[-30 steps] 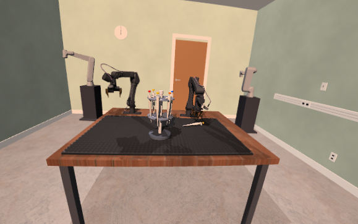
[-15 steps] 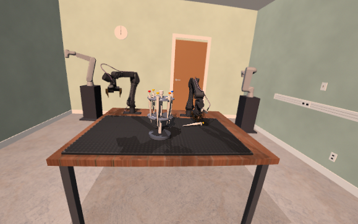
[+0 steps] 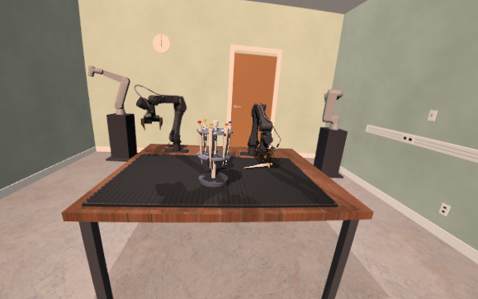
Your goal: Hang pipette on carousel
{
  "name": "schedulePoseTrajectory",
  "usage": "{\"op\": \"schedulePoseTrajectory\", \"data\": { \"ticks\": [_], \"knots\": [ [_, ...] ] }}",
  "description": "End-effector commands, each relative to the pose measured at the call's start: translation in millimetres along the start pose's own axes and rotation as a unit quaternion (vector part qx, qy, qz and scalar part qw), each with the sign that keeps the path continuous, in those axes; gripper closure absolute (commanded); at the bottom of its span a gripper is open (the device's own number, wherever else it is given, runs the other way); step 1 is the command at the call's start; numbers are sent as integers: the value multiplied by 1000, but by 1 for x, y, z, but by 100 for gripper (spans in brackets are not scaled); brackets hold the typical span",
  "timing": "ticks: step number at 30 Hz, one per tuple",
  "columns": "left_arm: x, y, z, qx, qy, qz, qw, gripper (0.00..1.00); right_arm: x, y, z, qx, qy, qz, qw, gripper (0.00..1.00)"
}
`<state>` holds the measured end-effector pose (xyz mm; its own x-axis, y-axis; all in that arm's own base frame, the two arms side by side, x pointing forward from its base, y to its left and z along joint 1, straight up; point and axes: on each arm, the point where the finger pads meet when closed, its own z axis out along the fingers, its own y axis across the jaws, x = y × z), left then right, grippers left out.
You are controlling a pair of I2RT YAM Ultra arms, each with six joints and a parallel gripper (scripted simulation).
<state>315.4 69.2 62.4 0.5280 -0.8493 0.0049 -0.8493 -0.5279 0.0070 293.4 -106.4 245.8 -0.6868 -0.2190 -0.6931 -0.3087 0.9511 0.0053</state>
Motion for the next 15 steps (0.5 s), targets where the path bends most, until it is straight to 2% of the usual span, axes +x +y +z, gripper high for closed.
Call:
{"op": "schedulePoseTrajectory", "data": {
  "ticks": [1, 7, 8, 15],
  "knots": [
    [-1, -3, -4, 9, -1, -2, 1000, 46, -7, -4, -3, 3, -13, -7, 1000, 0],
    [-1, -3, -4, 9, -1, -2, 1000, 46, -7, -4, -3, 3, -13, -7, 1000, 0],
    [-4, -12, -8, 19, -2, -6, 1000, 46, -7, -4, -3, 3, -13, -7, 1000, 0],
    [-2, -5, -4, 9, -1, -2, 1000, 46, -7, -4, -3, 3, -13, -7, 1000, 0]
  ]
}}
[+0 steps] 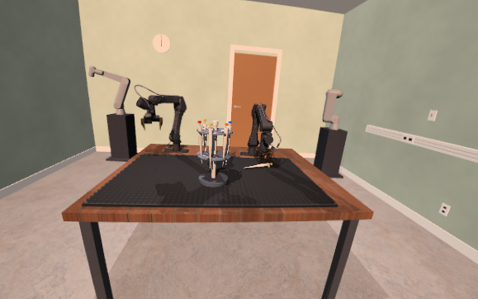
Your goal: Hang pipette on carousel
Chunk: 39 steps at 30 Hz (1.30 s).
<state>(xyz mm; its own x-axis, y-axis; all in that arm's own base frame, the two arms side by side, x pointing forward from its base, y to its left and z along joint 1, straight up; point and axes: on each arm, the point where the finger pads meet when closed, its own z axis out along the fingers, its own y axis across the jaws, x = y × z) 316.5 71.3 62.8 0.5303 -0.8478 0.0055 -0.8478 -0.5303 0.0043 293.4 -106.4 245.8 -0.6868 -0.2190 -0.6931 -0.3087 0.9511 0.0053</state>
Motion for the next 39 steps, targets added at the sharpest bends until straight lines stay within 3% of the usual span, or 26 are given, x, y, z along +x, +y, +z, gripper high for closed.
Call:
{"op": "schedulePoseTrajectory", "data": {
  "ticks": [1, 19, 22, 34, 36, 37, 39],
  "knots": [
    [-1, -3, -4, 7, -1, 0, 1000, 46, -7, -4, -3, 3, -13, -7, 1000, 0],
    [-1, -3, -4, 7, -1, 0, 1000, 46, -7, -4, -3, 3, -13, -7, 1000, 0],
    [-7, 0, 11, -4, -9, -3, 1000, 46, -7, -4, -3, 3, -13, -7, 1000, 0],
    [-7, 0, 26, -3, -9, -3, 1000, 46, -7, -4, -3, 3, -13, -7, 1000, 0],
    [-7, 0, 26, -3, -9, -3, 1000, 46, -7, -4, -3, 3, -13, -7, 1000, 0],
    [-4, -9, 12, 24, 0, -3, 1000, 46, -7, -4, -3, 3, -13, -7, 1000, 0],
    [-7, -1, 25, 5, -6, -3, 1000, 46, -7, -4, -3, 3, -13, -7, 1000, 0]
  ]
}}
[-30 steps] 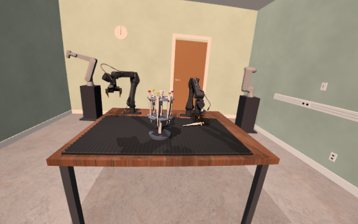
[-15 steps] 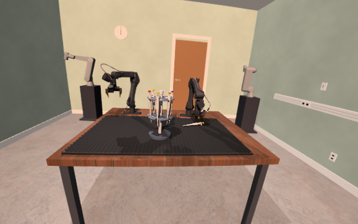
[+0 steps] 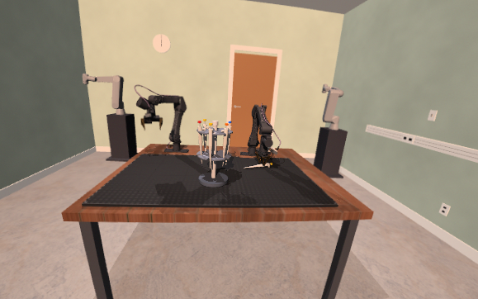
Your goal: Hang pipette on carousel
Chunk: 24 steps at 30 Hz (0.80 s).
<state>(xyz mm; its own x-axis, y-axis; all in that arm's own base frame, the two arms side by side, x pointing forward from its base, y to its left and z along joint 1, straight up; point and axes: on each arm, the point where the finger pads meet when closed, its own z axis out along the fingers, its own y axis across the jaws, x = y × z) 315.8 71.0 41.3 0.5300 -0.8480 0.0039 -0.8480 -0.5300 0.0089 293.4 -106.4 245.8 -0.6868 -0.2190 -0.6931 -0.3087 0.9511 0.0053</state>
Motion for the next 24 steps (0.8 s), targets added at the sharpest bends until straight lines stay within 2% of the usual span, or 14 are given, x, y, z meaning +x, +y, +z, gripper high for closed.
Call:
{"op": "schedulePoseTrajectory", "data": {
  "ticks": [1, 11, 14, 15, 19, 24],
  "knots": [
    [-7, -1, 9, 1, -8, -3, 1000, 46, -7, -4, -3, 3, -13, -7, 1000, 0],
    [-7, 0, 24, -2, -9, -3, 1000, 46, -7, -4, -3, 3, -13, -7, 1000, 0],
    [-7, -1, 21, 2, -7, -3, 1000, 46, -7, -4, -3, 3, -13, -7, 1000, 0],
    [-2, -16, 6, 31, 2, -3, 1000, 46, -7, -4, -3, 3, -13, -7, 1000, 0],
    [-1, -4, 14, 10, 0, -1, 1000, 46, -7, -4, -3, 3, -13, -7, 1000, 0],
    [-1, -4, 14, 10, 0, -1, 1000, 46, -7, -4, -3, 3, -13, -7, 1000, 0]
  ]
}}
